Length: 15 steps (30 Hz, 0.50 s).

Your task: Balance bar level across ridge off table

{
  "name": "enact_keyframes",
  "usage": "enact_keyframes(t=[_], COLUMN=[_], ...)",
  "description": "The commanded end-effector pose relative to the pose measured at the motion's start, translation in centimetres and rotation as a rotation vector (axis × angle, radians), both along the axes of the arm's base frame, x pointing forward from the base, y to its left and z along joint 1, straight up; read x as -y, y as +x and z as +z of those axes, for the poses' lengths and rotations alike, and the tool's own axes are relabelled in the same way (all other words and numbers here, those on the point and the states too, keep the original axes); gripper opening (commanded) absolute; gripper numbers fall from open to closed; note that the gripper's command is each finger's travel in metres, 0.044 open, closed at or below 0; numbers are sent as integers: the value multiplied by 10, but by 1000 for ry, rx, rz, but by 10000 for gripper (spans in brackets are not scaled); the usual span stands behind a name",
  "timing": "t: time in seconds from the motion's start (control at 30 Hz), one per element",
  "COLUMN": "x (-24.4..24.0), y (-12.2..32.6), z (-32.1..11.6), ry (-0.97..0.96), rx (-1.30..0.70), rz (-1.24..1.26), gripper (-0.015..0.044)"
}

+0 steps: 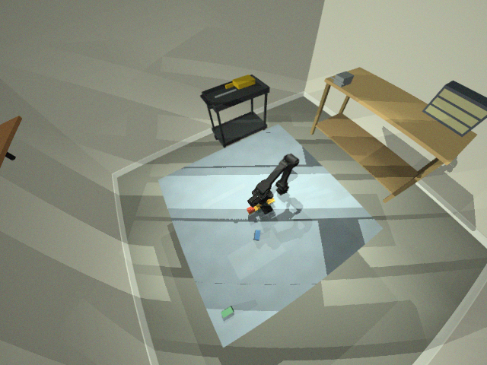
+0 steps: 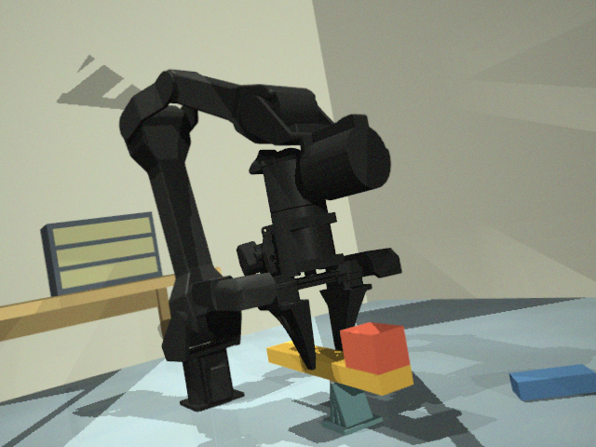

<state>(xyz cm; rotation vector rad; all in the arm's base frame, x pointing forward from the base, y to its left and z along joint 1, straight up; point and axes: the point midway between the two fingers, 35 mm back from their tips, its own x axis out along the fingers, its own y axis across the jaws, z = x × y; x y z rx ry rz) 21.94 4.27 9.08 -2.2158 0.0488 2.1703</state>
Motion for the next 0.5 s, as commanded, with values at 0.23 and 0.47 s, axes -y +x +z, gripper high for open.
enact_keyframes(t=[0.23,0.47], x=[0,0], y=[0,-1], z=[-3,-1], ry=[-1,-1], rx=[0,0], rz=[3,3], gripper=[0,0])
